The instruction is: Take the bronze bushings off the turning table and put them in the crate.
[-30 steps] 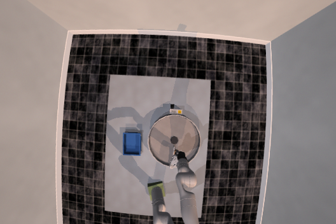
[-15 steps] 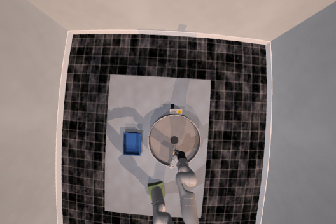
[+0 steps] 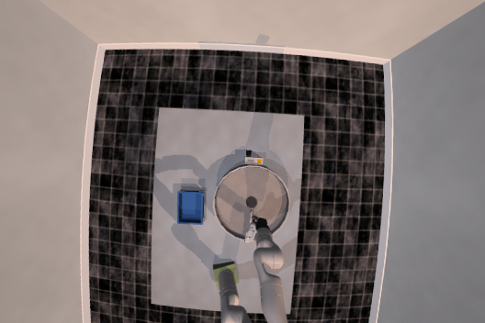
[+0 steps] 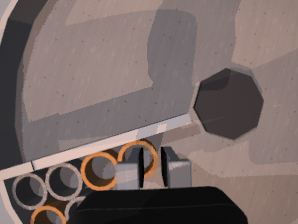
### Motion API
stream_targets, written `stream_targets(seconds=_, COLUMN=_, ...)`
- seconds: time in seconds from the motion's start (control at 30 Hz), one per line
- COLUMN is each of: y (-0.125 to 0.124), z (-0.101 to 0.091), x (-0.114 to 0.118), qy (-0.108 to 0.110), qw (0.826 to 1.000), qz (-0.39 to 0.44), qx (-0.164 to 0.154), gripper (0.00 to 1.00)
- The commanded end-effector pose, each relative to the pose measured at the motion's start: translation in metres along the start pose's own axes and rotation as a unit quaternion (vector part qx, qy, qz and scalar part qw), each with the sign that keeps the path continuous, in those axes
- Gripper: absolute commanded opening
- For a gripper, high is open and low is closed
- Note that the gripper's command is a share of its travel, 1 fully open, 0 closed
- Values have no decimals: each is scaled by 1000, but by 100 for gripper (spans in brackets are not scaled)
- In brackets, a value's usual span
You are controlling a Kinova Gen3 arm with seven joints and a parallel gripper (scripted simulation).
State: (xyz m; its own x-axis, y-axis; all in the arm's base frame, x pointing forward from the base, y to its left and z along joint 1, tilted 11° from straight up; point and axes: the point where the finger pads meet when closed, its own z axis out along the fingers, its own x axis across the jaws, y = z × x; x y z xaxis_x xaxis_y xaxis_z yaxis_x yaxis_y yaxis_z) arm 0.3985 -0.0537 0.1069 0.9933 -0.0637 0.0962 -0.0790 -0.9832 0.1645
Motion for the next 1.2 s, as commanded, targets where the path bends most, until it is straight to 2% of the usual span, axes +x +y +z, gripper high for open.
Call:
stream_targets(seconds=0.0, y=0, z=2, x=0, qy=0, qw=1000, qz=0, qx=0, gripper=40)
stream_targets(seconds=1.17, y=0, z=12, x=0, qy=0, qw=1000, qz=0, qx=0, gripper=40)
